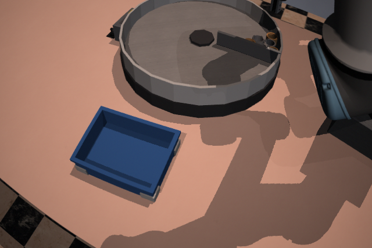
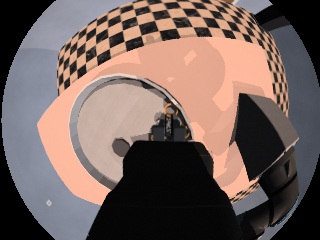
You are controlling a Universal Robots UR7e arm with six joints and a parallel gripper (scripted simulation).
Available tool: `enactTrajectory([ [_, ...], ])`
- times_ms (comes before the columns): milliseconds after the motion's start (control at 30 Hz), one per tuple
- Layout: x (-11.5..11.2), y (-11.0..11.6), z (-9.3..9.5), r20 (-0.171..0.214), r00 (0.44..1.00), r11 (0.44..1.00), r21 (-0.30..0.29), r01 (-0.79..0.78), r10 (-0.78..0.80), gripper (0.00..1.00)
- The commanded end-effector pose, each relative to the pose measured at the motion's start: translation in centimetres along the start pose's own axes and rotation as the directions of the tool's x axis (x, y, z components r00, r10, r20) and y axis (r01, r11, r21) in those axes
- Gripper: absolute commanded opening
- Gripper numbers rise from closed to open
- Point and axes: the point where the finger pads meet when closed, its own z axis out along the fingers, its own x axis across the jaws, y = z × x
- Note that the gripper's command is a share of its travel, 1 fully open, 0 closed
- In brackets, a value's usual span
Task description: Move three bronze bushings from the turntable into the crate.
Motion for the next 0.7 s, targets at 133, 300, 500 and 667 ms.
enactTrajectory([
  [133, -0.3, -0.1, 2.0, 0.001, 1.000, 1.000, 0.001, 0.000, 0.000, 0.27],
  [300, -0.5, -0.2, 3.4, 0.001, 1.000, 1.000, 0.001, 0.000, 0.000, 0.27],
  [500, -0.5, -0.2, 3.4, 0.001, 1.000, 1.000, 0.001, 0.000, 0.000, 0.27],
  [667, -0.5, -0.2, 3.3, 0.001, 1.000, 1.000, 0.001, 0.000, 0.000, 0.42],
])
